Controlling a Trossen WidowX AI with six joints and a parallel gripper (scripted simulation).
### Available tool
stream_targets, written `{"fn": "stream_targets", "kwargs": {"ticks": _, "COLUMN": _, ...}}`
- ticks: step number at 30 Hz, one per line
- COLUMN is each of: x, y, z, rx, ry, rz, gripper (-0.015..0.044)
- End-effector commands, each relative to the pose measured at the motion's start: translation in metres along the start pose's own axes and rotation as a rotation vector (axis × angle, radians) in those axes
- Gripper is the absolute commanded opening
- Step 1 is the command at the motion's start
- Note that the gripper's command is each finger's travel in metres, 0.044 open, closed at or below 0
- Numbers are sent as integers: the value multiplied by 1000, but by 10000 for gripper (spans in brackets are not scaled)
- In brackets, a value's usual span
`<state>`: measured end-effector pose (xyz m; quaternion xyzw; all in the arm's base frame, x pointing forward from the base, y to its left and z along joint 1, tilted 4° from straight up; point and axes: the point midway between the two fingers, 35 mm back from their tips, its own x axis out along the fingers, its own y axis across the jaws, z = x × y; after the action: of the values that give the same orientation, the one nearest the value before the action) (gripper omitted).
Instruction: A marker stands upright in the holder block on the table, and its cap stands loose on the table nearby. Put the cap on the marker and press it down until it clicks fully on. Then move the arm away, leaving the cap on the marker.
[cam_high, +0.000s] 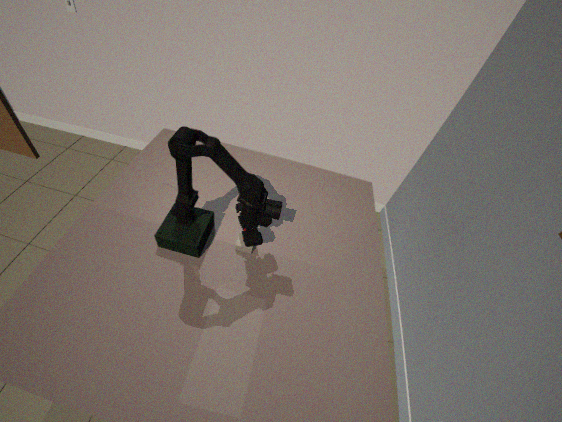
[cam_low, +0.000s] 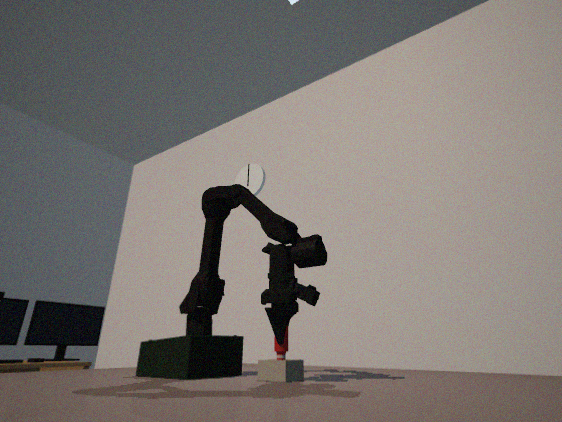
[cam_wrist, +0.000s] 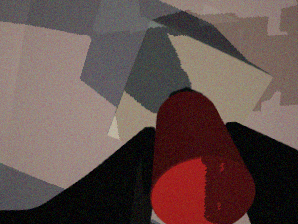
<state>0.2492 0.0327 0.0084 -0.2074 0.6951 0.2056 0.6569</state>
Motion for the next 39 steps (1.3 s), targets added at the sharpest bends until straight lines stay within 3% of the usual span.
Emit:
{"fn": "stream_targets", "kwargs": {"ticks": 1, "x": 2, "y": 0, "z": 0, "rx": -4, "ry": 1, "rz": -3, "gripper": 0}}
{"fn": "stream_targets", "kwargs": {"ticks": 5, "x": 2, "y": 0, "z": 0, "rx": -4, "ry": 1, "rz": -3, "gripper": 0}}
{"fn": "stream_targets", "kwargs": {"ticks": 22, "x": 1, "y": 0, "z": 0, "rx": 0, "ry": 1, "rz": 0, "gripper": 440}}
{"fn": "stream_targets", "kwargs": {"ticks": 25, "x": -8, "y": 0, "z": 1, "rx": 0, "ry": 1, "rz": 0, "gripper": 440}}
{"fn": "stream_targets", "kwargs": {"ticks": 30, "x": -71, "y": 0, "z": 0, "rx": 0, "ry": 1, "rz": 1, "gripper": 440}}
{"fn": "stream_targets", "kwargs": {"ticks": 35, "x": -74, "y": 0, "z": 0, "rx": 0, "ry": 1, "rz": 1, "gripper": 440}}
{"fn": "stream_targets", "kwargs": {"ticks": 39, "x": -69, "y": 2, "z": 1, "rx": 241, "ry": 1, "rz": -1, "gripper": 335}}
